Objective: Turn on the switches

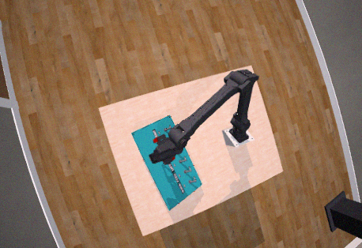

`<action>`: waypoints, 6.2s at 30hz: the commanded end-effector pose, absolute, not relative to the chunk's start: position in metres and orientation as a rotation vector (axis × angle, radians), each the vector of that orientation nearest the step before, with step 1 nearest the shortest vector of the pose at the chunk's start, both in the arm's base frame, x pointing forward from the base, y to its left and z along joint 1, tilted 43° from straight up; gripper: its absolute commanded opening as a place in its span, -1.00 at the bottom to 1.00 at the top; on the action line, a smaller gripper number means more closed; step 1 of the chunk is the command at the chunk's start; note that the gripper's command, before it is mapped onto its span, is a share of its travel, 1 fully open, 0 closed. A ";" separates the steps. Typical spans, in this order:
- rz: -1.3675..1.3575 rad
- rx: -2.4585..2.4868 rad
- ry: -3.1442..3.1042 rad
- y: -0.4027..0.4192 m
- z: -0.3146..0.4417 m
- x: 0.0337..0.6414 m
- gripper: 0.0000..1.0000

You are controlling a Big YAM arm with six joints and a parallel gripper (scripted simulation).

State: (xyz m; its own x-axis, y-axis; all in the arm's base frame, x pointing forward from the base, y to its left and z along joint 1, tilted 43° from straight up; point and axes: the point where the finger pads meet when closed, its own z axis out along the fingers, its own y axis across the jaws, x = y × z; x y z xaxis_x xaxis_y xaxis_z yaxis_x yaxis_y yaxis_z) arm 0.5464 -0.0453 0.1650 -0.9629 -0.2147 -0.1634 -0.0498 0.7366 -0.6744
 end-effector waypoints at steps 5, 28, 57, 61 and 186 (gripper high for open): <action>-1.024 -0.181 2.667 -0.051 0.198 0.556 1.00; -1.032 -0.185 2.668 -0.099 0.239 0.555 1.00; -1.029 -0.202 2.663 -0.094 0.240 0.557 1.00; -1.029 -0.202 2.663 -0.094 0.240 0.557 1.00; -1.035 -0.203 2.701 -0.049 0.180 0.354 -1.00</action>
